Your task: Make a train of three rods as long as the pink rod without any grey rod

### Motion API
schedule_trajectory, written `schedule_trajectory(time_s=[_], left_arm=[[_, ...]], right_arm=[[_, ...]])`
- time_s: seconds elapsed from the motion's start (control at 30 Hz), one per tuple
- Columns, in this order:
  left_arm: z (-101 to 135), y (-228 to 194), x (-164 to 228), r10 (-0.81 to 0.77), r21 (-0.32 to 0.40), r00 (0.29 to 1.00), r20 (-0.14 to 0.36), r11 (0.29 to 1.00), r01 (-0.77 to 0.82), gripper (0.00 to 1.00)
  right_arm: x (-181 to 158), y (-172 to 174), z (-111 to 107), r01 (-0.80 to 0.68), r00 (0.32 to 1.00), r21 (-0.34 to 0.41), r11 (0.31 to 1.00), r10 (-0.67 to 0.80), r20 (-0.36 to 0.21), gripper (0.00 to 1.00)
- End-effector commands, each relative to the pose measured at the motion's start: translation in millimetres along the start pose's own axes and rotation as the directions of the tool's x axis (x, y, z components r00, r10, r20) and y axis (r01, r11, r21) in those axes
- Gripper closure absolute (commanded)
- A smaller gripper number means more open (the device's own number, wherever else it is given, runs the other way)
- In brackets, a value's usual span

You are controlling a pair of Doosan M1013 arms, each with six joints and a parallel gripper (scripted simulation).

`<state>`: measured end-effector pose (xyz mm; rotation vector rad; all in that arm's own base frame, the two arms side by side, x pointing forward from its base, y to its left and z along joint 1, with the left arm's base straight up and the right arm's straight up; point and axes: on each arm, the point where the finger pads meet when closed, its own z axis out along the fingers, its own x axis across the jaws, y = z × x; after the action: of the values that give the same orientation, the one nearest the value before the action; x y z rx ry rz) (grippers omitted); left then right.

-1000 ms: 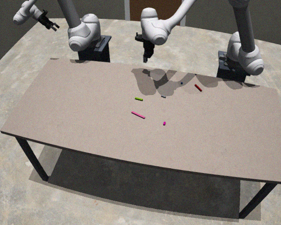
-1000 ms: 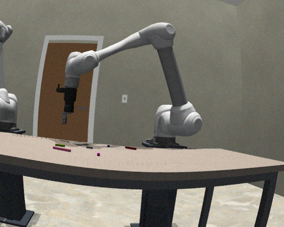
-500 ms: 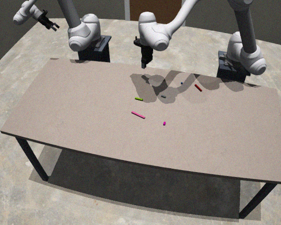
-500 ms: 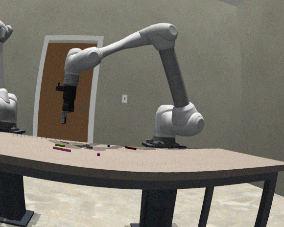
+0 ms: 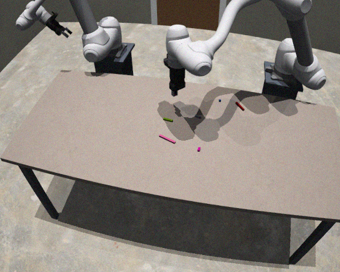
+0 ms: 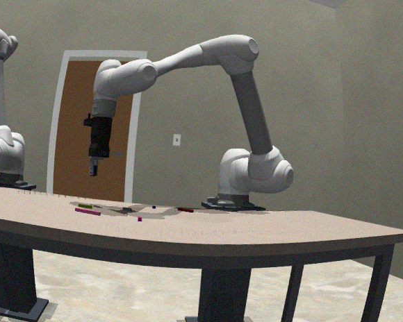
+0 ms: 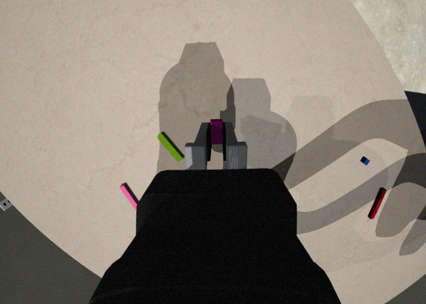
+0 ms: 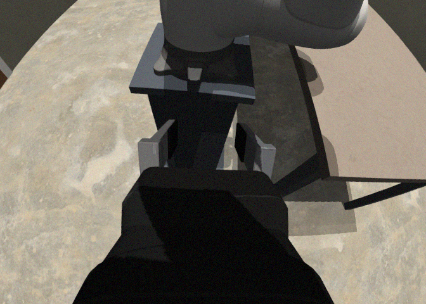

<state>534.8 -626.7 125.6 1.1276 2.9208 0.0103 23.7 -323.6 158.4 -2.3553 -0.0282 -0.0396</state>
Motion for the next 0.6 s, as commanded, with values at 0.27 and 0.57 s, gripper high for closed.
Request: schedule_trajectory(time_s=[0.27, 0.57], left_arm=[[0, 98, -43, 0.306, 0.011, 0.952, -0.003, 0.952, -0.306, 0.76], [2, 165, -61, 0.477, 0.011, 0.879, 0.0, 0.879, -0.477, 0.76]], right_arm=[[0, 0, -1, 0.0, 1.0, -0.001, 1.0, 0.0, 0.0, 0.0], [0, 0, -1, 0.0, 1.0, -0.001, 1.0, 0.0, 0.0, 0.0]])
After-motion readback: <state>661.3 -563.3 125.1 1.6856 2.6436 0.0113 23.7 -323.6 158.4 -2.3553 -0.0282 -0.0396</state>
